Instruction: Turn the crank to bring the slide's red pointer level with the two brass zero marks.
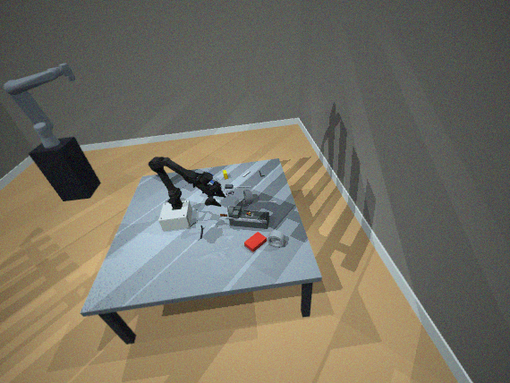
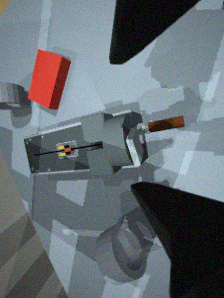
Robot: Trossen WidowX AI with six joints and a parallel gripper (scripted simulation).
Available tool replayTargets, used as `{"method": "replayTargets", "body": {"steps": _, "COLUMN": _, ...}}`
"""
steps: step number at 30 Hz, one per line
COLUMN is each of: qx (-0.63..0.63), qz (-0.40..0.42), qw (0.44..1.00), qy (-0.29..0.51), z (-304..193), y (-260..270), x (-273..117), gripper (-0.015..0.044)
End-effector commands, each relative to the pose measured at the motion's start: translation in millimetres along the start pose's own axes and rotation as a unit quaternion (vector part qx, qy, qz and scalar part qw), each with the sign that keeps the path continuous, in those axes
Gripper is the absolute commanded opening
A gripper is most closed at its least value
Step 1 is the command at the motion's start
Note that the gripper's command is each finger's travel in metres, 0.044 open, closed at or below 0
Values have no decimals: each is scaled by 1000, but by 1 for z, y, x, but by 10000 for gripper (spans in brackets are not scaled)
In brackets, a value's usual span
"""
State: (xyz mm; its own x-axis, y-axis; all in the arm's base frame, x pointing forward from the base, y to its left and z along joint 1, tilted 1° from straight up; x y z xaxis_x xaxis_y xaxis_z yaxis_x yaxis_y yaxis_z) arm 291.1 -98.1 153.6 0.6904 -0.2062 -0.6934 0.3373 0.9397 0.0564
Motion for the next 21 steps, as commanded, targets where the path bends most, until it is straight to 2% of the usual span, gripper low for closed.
{"method": "replayTargets", "body": {"steps": 1, "qx": -9, "qz": 1, "qw": 1000, "qy": 4, "z": 14, "y": 1, "x": -2, "gripper": 440}}
{"method": "replayTargets", "body": {"steps": 21, "qx": -81, "qz": 0, "qw": 996, "qy": 27, "z": 92, "y": 4, "x": 63, "gripper": 440}}
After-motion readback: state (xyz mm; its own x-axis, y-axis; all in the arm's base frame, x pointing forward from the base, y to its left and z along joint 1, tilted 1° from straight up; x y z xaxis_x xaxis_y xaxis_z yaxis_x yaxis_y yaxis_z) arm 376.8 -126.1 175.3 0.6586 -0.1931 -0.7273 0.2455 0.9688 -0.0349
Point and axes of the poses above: the point midway between the two fingers, 35 mm back from their tips, its own x axis out along the fingers, its own y axis across the jaws, z = x × y, the point moved 5 cm from there along -x, back along the fingers, and after that the axes turned 4 degrees about x, right-handed, at the moved point
